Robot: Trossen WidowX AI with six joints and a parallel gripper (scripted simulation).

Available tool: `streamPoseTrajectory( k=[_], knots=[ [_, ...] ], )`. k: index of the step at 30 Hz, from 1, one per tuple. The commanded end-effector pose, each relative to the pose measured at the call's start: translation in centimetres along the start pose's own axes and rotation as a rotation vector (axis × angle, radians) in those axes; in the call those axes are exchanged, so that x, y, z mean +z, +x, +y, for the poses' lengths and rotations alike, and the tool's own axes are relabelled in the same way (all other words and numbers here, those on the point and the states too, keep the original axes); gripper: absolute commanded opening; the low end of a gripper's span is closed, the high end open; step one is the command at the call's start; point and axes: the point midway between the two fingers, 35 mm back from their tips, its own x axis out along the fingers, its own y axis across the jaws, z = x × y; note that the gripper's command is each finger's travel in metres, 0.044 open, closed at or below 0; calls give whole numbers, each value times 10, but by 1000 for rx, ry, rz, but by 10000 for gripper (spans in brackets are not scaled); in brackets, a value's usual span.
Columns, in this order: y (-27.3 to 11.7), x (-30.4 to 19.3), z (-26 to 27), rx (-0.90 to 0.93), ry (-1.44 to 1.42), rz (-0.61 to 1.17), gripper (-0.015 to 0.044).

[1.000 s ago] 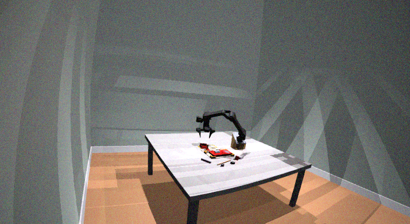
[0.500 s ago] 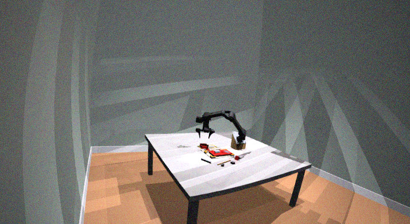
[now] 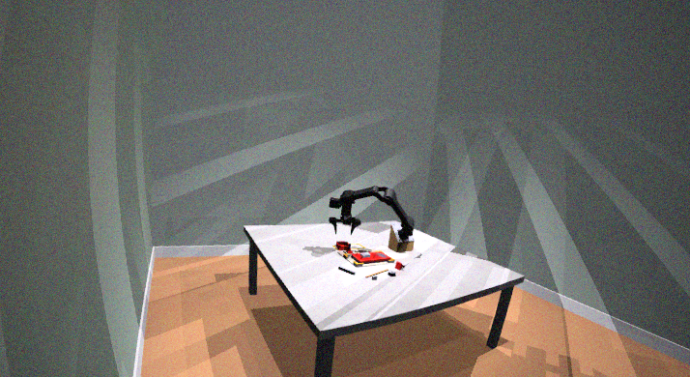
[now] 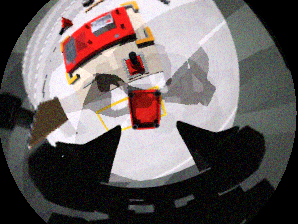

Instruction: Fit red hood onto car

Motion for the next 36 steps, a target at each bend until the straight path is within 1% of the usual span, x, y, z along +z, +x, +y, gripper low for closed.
streamPoseTrajectory(
  k=[1,36],
  knots=[
    [6,1,2,8,5,-4,440],
    [26,2,3,8,5,-5,440]
  ],
)
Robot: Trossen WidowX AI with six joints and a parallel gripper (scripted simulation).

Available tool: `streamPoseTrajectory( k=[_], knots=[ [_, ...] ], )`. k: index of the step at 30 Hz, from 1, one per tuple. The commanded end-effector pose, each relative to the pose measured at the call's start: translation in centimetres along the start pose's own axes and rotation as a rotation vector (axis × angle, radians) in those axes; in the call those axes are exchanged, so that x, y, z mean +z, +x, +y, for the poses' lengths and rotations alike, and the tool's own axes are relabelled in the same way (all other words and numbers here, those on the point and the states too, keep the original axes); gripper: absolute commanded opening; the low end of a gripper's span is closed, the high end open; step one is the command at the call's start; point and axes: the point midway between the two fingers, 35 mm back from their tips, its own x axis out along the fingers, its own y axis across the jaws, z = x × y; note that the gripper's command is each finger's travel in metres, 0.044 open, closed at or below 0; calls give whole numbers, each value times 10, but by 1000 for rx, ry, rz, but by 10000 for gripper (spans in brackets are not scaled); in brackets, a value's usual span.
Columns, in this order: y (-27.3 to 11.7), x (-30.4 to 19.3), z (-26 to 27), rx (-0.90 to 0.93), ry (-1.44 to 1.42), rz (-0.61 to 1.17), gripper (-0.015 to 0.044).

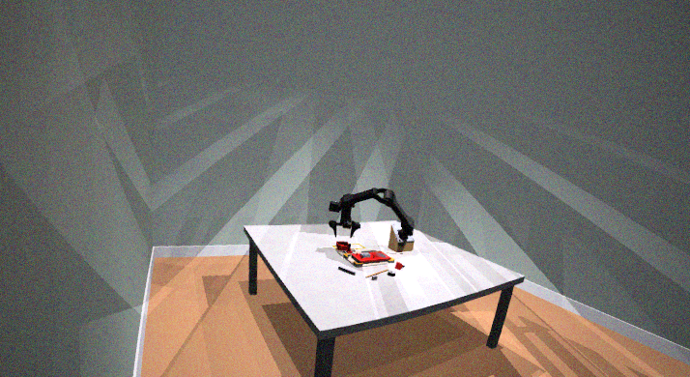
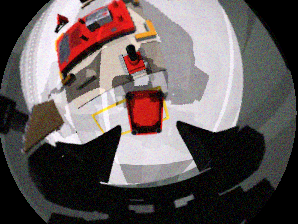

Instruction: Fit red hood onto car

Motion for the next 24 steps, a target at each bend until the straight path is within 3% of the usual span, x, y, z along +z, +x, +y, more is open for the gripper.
streamPoseTrajectory(
  k=[1,24],
  knots=[
    [6,1,2,8,5,-4,440],
    [19,2,3,9,5,-5,440]
  ],
)
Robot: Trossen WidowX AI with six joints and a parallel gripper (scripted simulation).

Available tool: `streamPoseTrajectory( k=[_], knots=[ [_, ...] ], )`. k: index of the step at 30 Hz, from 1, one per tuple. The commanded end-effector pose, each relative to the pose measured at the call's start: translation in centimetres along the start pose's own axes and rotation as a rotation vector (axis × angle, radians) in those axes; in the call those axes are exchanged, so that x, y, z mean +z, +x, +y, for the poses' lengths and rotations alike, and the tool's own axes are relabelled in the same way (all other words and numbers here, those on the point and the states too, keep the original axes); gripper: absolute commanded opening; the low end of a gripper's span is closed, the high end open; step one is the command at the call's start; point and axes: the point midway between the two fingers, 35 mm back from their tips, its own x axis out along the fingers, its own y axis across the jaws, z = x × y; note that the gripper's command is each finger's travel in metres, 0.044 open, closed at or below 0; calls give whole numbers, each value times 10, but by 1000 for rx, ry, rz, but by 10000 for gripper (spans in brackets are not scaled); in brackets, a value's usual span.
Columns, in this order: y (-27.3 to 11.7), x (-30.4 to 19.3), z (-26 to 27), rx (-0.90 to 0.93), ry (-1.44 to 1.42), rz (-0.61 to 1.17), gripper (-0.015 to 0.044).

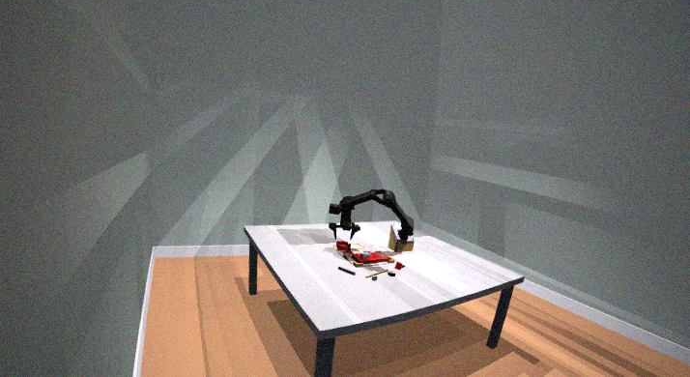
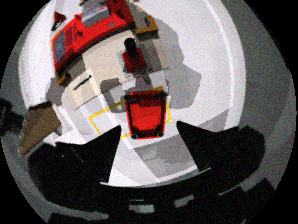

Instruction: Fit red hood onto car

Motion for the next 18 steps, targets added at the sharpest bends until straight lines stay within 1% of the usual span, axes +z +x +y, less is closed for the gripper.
streamPoseTrajectory(
  k=[1,18],
  knots=[
    [5,1,2,8,5,-4,440],
    [13,2,3,8,5,-4,440]
  ],
)
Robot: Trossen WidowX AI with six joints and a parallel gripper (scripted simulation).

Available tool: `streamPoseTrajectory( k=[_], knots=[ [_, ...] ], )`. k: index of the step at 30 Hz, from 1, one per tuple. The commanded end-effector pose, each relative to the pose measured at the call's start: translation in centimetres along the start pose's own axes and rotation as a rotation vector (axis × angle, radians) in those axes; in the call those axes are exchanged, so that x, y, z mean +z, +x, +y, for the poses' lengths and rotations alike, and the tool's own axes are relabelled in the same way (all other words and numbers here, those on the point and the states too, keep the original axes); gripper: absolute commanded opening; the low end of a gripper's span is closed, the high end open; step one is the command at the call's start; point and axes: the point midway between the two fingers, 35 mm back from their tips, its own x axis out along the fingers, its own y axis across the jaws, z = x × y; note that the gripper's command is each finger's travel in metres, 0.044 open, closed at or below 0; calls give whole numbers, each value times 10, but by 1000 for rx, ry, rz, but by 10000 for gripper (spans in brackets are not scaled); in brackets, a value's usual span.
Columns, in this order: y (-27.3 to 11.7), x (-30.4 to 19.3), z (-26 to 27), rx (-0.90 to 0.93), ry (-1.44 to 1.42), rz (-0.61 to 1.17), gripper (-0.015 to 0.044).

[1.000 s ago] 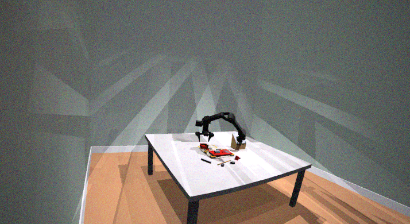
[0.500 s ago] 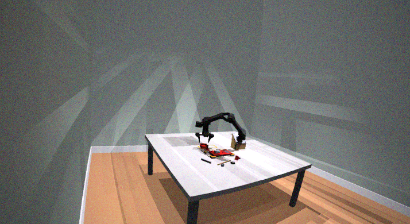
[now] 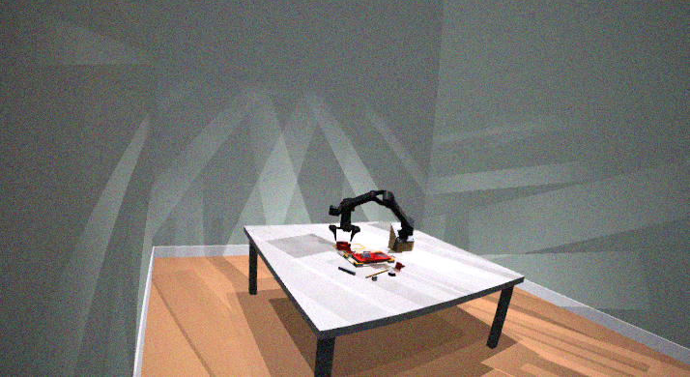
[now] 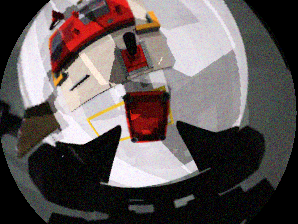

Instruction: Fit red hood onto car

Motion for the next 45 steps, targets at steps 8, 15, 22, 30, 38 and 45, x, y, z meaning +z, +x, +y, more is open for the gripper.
streamPoseTrajectory(
  k=[8,15,22,30,38,45],
  knots=[
    [6,1,1,6,5,-3,440],
    [9,1,1,6,5,-3,440],
    [13,1,1,6,5,-3,440],
    [17,1,1,6,4,-4,440],
    [21,1,2,6,4,-4,440],
    [23,1,2,6,4,-4,440]
  ],
)
